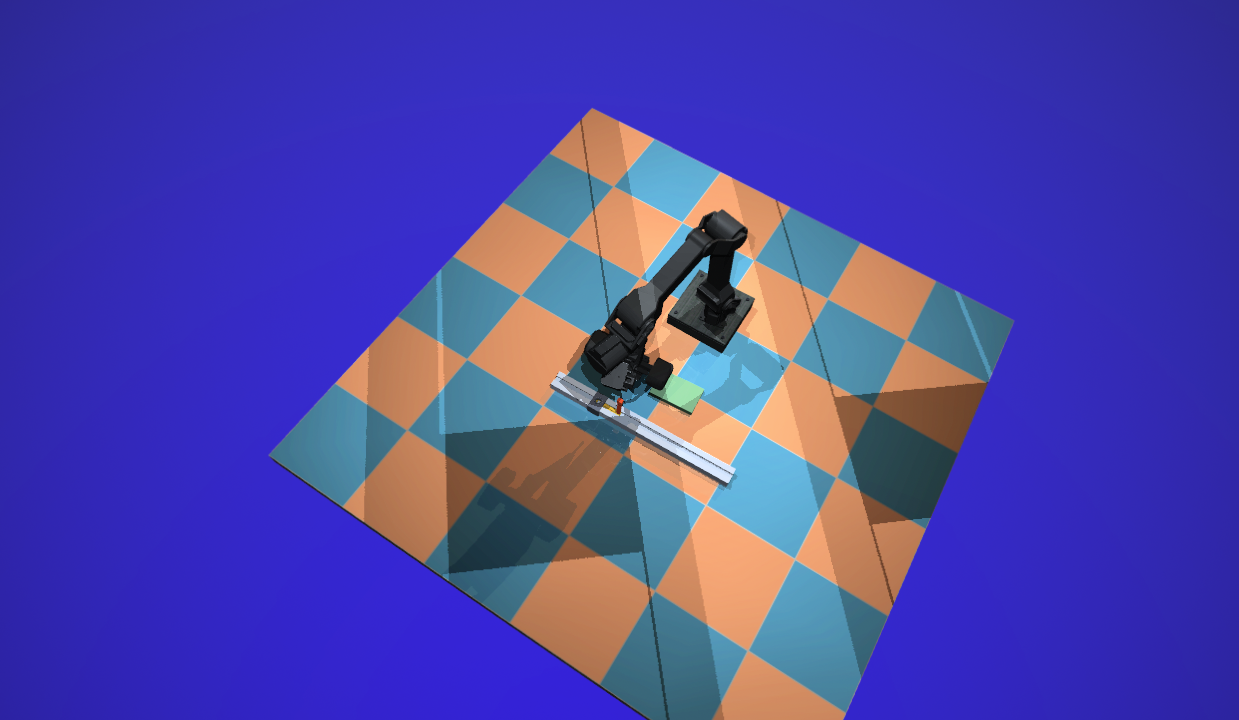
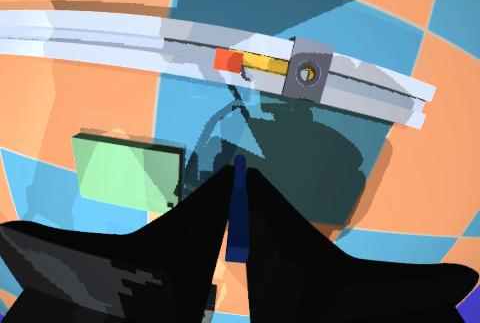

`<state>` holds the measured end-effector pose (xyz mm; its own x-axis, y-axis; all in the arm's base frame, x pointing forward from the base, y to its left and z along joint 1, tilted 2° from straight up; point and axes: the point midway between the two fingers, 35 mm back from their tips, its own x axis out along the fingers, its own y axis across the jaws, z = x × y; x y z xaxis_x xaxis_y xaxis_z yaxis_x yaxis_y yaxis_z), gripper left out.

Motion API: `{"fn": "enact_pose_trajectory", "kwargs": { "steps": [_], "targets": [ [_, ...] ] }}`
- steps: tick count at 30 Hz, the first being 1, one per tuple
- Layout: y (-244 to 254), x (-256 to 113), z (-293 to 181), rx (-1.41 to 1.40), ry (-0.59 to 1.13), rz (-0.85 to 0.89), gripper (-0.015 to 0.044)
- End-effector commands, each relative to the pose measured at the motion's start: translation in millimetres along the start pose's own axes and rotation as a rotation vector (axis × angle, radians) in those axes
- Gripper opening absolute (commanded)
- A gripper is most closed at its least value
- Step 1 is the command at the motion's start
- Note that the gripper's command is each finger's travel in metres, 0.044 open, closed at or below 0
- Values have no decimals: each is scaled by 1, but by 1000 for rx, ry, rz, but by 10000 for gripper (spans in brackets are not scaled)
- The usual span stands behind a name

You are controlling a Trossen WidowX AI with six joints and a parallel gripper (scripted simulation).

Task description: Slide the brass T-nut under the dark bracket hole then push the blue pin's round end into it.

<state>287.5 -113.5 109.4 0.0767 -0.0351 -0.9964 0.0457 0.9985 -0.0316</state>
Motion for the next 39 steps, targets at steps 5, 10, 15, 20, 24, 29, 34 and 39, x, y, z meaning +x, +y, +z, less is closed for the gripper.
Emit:
{"fn": "enact_pose_trajectory", "kwargs": {
  "steps": [5, 10, 15, 20, 24, 29, 34, 39],
  "targets": [
    [-18, 2, 23, 22, -21, -2, -150],
    [-29, 4, 34, 38, -27, -4, -150],
    [-40, 7, 44, 53, -34, -6, -150],
    [-46, 9, 49, 61, -37, -7, -150],
    [-44, 18, 48, 60, -37, -7, -150],
    [-39, 37, 40, 60, -36, -8, -150],
    [-39, 39, 40, 60, -36, -8, -150],
    [-43, 39, 46, 60, -37, -8, -150]
  ]
}}
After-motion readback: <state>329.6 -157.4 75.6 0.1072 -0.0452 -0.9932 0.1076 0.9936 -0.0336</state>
